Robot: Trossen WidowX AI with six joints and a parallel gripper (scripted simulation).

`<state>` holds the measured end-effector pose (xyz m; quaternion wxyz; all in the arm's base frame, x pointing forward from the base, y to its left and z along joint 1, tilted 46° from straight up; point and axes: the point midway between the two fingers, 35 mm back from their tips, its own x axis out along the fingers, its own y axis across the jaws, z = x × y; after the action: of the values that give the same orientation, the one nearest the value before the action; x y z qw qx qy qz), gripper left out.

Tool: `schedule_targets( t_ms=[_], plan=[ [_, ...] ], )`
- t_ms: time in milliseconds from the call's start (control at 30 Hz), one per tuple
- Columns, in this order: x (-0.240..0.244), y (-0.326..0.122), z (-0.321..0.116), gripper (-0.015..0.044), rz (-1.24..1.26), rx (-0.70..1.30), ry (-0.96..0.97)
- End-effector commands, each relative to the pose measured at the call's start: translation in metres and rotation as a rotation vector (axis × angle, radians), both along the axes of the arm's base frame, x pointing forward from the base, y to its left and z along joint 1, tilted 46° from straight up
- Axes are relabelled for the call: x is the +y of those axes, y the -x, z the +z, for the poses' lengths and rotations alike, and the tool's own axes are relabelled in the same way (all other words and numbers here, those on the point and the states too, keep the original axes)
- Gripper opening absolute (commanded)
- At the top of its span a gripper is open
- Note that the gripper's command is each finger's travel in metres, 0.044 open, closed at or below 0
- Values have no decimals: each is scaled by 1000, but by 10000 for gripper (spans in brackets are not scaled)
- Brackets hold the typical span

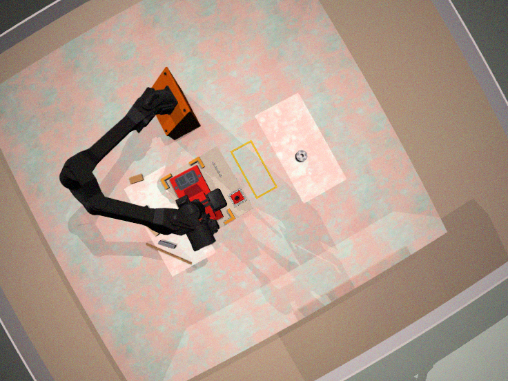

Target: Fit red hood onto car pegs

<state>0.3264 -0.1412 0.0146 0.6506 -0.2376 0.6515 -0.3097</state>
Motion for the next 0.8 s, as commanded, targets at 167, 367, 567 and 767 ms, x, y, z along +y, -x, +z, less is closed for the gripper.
schedule_targets(
  t_ms=[167,367,567,767],
  plan=[
    [2,0,2,0,2,0,0],
    [4,0,3,0,2,0,0],
    [5,-1,5,0,2,0,0],
    [5,0,5,0,2,0,0]
  ],
)
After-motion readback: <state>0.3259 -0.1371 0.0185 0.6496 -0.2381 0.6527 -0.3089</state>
